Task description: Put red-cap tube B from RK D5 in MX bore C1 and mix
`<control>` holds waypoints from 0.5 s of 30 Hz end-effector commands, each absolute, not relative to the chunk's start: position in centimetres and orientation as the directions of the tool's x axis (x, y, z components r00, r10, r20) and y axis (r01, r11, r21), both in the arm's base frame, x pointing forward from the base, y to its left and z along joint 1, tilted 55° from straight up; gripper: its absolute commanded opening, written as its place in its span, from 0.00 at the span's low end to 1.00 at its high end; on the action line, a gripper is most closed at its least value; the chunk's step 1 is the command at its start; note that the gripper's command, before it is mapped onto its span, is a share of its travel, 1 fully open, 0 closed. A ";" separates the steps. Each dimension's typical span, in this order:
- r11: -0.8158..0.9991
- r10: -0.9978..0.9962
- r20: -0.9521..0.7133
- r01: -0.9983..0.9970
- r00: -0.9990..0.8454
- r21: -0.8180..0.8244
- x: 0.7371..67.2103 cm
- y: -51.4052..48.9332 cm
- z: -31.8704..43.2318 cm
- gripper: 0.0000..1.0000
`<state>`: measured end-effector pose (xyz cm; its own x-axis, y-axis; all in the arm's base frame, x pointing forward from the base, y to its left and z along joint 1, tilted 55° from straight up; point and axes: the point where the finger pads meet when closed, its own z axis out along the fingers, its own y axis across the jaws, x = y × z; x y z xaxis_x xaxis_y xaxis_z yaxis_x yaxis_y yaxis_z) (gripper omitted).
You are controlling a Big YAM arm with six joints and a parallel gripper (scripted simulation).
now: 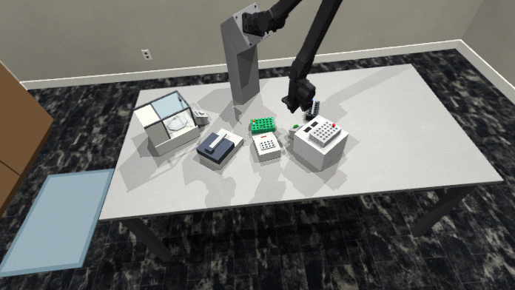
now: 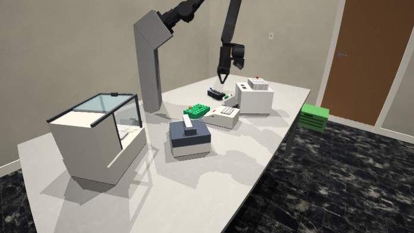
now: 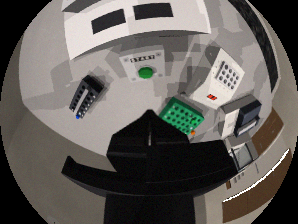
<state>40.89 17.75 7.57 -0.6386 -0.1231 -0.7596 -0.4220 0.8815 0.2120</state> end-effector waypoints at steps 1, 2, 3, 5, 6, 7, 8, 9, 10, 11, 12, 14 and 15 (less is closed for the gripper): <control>0.875 -0.090 -0.818 -0.438 -0.568 0.207 42.4 18.3 11.4 0.00; 0.875 -0.090 -0.818 -0.438 -0.568 0.208 42.4 18.3 11.5 0.00; 0.875 -0.092 -0.814 -0.437 -0.574 0.209 42.3 18.4 11.4 0.00; 0.875 -0.096 -0.806 -0.436 -0.584 0.211 42.2 18.5 11.3 0.00; 0.875 -0.097 -0.806 -0.436 -0.584 0.211 42.1 18.5 11.3 0.00; 0.877 -0.105 -0.798 -0.433 -0.593 0.207 42.0 18.2 10.4 0.00; 0.877 -0.108 -0.782 -0.429 -0.614 0.216 41.4 18.3 9.5 0.00; 0.877 -0.110 -0.777 -0.428 -0.620 0.217 41.3 18.3 9.1 0.00; 0.877 -0.110 -0.779 -0.429 -0.618 0.217 41.3 18.4 9.1 0.00; 0.876 -0.109 -0.784 -0.432 -0.612 0.216 41.3 18.5 9.3 0.00; 0.875 -0.107 -0.789 -0.435 -0.605 0.215 41.3 18.5 9.7 0.00; 0.877 -0.105 -0.798 -0.433 -0.593 0.207 41.9 18.2 10.3 0.00; 0.877 -0.105 -0.798 -0.433 -0.593 0.207 41.9 18.2 10.3 0.00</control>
